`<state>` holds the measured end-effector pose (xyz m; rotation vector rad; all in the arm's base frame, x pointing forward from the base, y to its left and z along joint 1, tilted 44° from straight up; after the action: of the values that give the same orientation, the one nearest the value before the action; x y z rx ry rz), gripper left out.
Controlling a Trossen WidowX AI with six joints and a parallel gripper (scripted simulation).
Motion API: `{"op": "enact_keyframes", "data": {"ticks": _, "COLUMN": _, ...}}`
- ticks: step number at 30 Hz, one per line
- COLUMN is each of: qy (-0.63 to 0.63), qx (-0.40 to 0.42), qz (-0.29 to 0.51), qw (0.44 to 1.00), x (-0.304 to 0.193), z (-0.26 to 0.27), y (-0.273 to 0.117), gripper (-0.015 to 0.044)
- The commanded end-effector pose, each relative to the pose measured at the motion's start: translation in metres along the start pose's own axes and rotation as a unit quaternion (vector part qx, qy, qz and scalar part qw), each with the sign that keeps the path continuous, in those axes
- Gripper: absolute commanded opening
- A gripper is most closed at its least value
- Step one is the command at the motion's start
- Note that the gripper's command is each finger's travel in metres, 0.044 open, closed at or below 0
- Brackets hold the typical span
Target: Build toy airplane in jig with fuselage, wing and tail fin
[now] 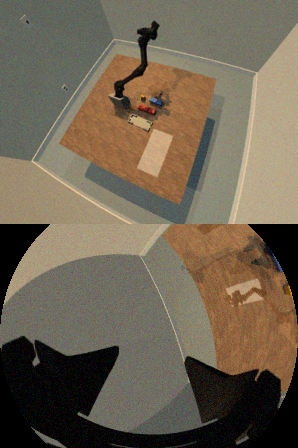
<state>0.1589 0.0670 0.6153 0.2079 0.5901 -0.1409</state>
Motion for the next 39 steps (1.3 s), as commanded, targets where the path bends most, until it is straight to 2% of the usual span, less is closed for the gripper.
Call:
{"op": "enact_keyframes", "data": {"ticks": 1, "qy": 0.0, "qx": 0.0, "qz": 0.0, "qw": 1.0, "x": 0.0, "z": 0.0, "y": 0.0, "gripper": 0.0426}}
{"op": "enact_keyframes", "data": {"ticks": 4, "qy": -0.043, "qx": 0.027, "qz": -0.008, "qw": 0.999, "x": -0.014, "z": -0.001, "y": -0.007, "gripper": 0.044}}
{"op": "enact_keyframes", "data": {"ticks": 11, "qy": -0.25, "qx": 0.117, "qz": -0.052, "qw": 0.96, "x": -0.077, "z": -0.024, "y": -0.018, "gripper": 0.044}}
{"op": "enact_keyframes", "data": {"ticks": 20, "qy": -0.482, "qx": 0.143, "qz": -0.114, "qw": 0.857, "x": -0.126, "z": -0.076, "y": 0.019, "gripper": 0.044}}
{"op": "enact_keyframes", "data": {"ticks": 29, "qy": -0.69, "qx": 0.062, "qz": -0.161, "qw": 0.703, "x": -0.115, "z": -0.136, "y": 0.094, "gripper": 0.044}}
{"op": "enact_keyframes", "data": {"ticks": 34, "qy": -0.768, "qx": -0.018, "qz": -0.178, "qw": 0.615, "x": -0.077, "z": -0.165, "y": 0.138, "gripper": 0.044}}
{"op": "enact_keyframes", "data": {"ticks": 39, "qy": -0.815, "qx": -0.113, "qz": -0.188, "qw": 0.536, "x": -0.019, "z": -0.187, "y": 0.172, "gripper": 0.044}}
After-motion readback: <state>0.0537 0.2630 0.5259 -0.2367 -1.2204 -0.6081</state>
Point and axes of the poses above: the point midway between the two fingers, 35 mm back from their tips, its own y axis out along the fingers, its own z axis across the jaws, x = y × z, the point moved 5 cm from there along -y, back along the fingers, and after that the axes turned 4 degrees about y, right-handed, at the moved point
